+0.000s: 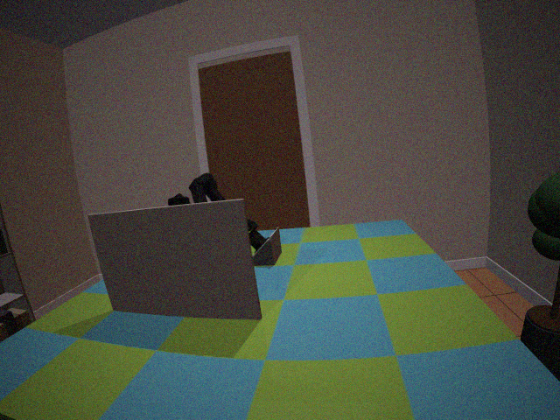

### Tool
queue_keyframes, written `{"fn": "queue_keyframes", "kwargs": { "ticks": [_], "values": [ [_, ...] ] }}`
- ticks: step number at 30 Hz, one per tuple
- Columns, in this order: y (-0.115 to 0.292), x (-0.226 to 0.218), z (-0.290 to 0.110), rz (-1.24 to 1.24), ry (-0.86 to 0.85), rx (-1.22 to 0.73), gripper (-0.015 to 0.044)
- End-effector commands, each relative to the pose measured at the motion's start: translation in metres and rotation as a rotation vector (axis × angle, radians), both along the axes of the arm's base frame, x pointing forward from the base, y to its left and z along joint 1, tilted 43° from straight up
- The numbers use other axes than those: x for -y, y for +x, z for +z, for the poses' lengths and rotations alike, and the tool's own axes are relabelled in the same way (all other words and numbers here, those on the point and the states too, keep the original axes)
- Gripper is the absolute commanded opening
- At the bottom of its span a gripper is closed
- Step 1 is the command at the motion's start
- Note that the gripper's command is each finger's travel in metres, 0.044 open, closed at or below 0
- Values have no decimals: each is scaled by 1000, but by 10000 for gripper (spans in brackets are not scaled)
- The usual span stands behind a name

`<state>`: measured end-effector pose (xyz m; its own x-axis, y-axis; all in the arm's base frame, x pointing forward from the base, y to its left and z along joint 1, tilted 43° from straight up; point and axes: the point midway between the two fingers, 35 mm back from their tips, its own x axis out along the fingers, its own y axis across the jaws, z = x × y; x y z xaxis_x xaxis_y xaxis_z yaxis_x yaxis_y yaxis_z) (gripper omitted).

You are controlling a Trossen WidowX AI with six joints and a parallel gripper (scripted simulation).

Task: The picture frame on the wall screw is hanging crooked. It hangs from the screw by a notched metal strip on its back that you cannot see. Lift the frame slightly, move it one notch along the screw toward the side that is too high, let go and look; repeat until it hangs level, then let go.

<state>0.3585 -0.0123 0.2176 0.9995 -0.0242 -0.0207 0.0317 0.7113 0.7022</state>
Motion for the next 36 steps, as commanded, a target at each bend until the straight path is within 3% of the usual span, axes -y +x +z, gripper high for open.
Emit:
{"fn": "queue_keyframes", "kwargs": {
  "ticks": [1, 8, 14, 25, 36],
  "values": [
    [-25, 0, 4, 7, -63, 4, 260],
    [-76, 0, -4, 12, -202, 0, 260],
    [-82, -10, 3, 7, -211, 4, 260],
    [-159, -38, 11, 15, -364, -13, 260],
    [-163, -37, 10, 17, -376, -13, 260]
  ]
}}
